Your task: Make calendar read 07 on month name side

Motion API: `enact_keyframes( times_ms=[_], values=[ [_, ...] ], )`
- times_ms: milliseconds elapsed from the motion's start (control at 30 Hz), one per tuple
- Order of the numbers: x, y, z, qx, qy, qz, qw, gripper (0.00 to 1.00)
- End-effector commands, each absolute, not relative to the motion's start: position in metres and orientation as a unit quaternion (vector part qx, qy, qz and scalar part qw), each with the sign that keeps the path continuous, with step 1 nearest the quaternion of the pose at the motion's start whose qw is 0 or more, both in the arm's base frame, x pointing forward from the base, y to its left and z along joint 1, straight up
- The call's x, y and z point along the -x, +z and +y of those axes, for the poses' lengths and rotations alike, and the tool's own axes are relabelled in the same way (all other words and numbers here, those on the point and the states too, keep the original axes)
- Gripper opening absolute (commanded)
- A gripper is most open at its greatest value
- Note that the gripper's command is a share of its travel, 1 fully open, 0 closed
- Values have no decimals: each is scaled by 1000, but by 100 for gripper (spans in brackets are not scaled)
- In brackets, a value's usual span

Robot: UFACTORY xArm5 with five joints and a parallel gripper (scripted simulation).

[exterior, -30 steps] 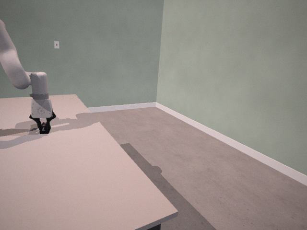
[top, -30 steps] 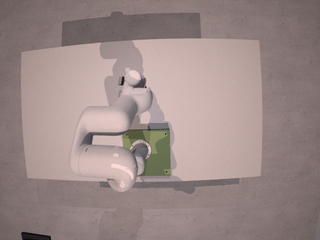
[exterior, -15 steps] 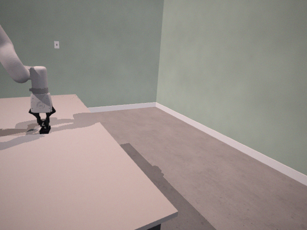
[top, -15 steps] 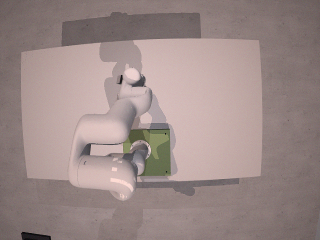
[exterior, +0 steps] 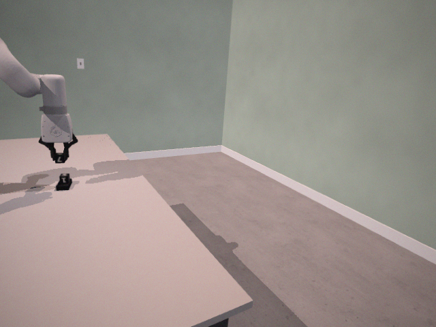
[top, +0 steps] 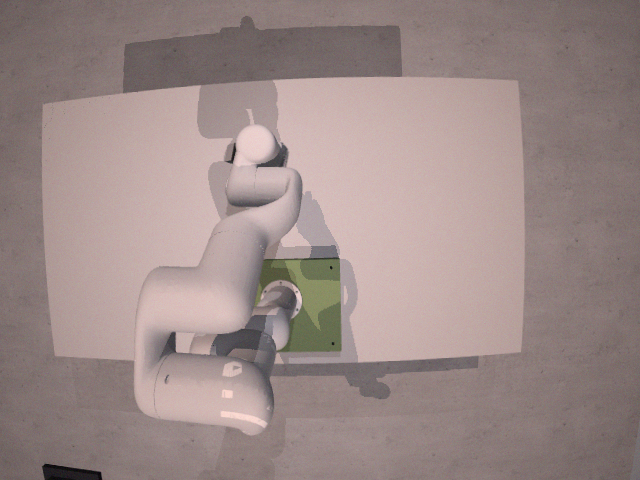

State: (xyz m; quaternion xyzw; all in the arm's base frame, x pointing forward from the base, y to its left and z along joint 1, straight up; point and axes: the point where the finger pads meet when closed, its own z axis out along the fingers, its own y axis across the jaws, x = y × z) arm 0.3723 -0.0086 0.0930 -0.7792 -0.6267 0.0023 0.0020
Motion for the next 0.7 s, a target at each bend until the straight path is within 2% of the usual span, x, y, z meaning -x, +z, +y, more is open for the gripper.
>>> enact_keyframes(
  times_ms=[0,233,400,667],
  values=[
    [-373,96,-9,779,2,-627,1,29],
    [-372,96,-16,781,2,-625,1,29],
    [-358,89,-81,793,2,-609,2,29],
    [-352,87,-99,797,2,-604,2,29]
  ],
)
